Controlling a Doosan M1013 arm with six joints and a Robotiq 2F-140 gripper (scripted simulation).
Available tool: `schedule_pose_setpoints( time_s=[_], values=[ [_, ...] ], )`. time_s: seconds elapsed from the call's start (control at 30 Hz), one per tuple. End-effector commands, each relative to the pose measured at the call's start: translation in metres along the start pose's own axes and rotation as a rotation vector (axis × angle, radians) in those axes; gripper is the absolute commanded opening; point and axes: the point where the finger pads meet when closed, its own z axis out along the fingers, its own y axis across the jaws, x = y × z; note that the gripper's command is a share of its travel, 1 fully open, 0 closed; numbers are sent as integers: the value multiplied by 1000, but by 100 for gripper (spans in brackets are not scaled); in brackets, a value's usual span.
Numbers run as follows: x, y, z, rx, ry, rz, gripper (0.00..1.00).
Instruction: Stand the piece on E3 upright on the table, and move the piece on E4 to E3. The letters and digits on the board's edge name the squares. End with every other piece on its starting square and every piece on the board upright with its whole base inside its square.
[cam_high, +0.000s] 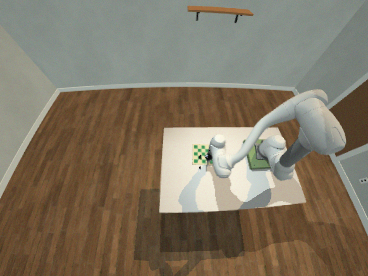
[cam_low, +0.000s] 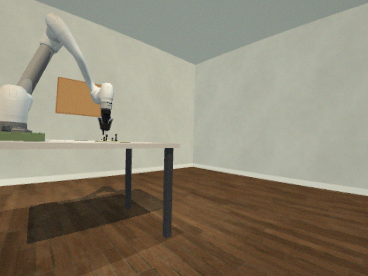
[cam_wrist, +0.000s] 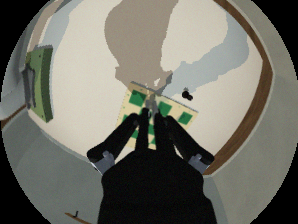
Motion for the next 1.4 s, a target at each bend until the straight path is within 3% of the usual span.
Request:
schedule_pose_setpoints(
  time_s=[0.0, 0.93, 1.17, 1.23, 1.37],
  values=[
    [0, 0, 0, 0, 0, 0, 0],
    [0, 0, -1, 0, 0, 0, 0],
    [0, 0, -32, 0, 0, 0, 0],
    [0, 0, -32, 0, 0, 0, 0],
    [0, 0, -62, 0, 0, 0, 0]
  ],
)
